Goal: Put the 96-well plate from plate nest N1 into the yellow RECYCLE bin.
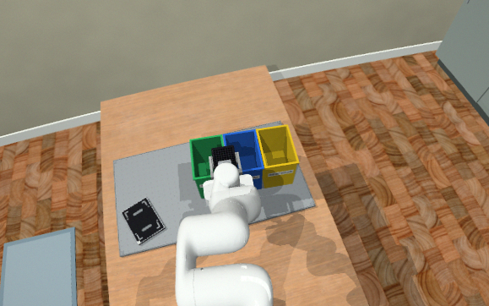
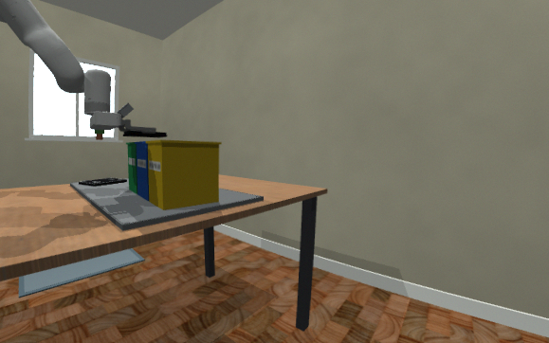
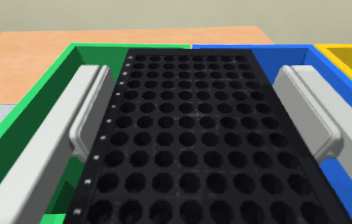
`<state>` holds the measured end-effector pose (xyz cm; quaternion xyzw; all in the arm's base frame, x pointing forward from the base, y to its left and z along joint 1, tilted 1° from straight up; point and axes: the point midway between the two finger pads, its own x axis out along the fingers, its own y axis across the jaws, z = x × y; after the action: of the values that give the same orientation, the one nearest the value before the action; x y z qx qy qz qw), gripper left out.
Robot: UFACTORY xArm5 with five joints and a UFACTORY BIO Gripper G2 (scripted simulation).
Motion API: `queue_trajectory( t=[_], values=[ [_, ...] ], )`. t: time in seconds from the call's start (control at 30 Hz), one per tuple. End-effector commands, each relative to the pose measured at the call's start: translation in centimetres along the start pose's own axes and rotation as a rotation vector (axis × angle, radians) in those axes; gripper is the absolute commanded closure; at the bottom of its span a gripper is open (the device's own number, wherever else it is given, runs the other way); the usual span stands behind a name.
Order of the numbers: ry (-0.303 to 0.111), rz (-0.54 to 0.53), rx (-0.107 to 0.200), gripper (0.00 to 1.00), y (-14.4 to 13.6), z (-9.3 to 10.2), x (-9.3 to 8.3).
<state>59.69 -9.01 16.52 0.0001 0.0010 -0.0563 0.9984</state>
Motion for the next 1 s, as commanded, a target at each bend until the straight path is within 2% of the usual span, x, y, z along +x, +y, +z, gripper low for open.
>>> queue_trajectory(
  t=[0.0,0.97],
  values=[
    [-0.004,0.001,0.008,1.00,-1.8,0.2,0.6],
    [-0.004,0.001,0.007,1.00,-9.9,0.0,2.6]
  ],
)
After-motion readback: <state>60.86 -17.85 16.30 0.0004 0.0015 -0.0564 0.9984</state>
